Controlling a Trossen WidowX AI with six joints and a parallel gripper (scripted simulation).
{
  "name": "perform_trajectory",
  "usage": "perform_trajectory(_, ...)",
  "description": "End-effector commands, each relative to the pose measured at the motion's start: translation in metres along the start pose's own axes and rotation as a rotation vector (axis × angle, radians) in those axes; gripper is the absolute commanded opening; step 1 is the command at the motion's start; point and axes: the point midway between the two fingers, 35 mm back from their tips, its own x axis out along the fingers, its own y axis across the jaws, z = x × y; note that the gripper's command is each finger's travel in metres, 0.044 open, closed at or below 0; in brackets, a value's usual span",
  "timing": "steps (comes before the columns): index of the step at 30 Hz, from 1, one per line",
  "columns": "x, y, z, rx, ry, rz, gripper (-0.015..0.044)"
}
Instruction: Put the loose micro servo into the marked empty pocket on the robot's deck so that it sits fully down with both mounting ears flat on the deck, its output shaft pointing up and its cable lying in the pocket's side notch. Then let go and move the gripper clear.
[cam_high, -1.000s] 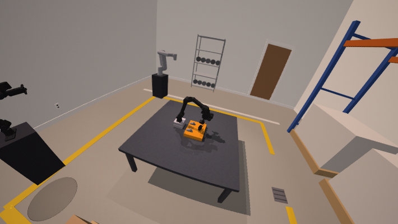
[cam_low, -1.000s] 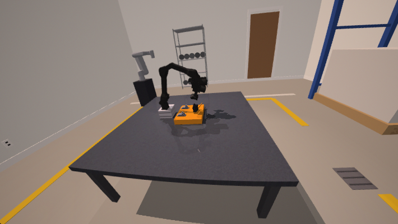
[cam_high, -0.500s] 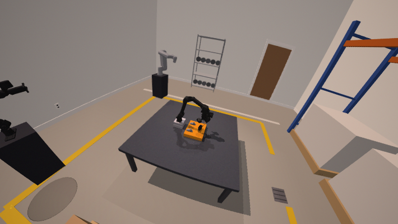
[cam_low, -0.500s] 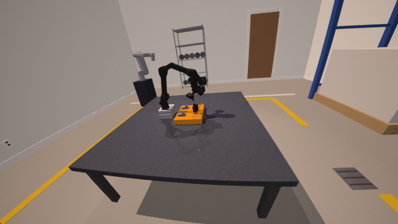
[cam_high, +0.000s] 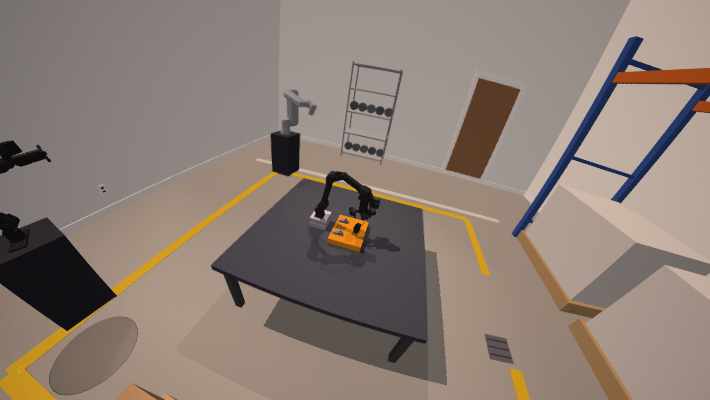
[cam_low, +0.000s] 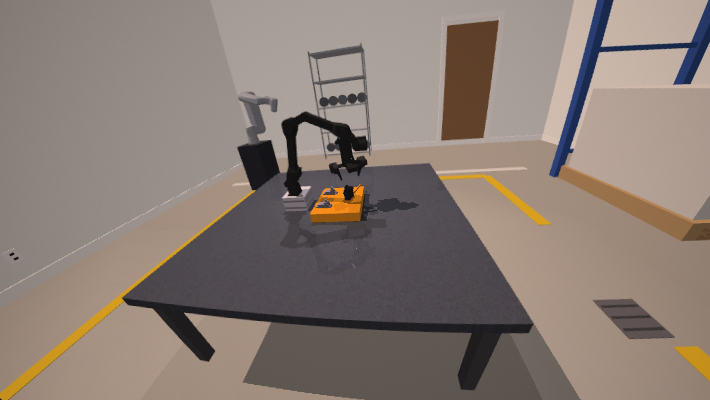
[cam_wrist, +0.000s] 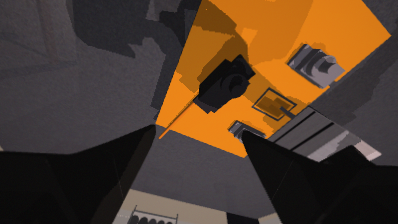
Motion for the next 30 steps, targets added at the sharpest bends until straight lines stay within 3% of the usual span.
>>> perform_trajectory(1,0.0,-0.003,0.002,0.148,-0.051,-0.009,0.044)
perform_trajectory(16,0.001,-0.012,0.01,0.63,-0.214,0.003,0.044)
perform_trajectory(25,0.003,-0.012,0.011,0.651,-0.221,0.006,0.044)
perform_trajectory(30,0.022,-0.014,0.015,0.651,-0.222,0.006,0.044)
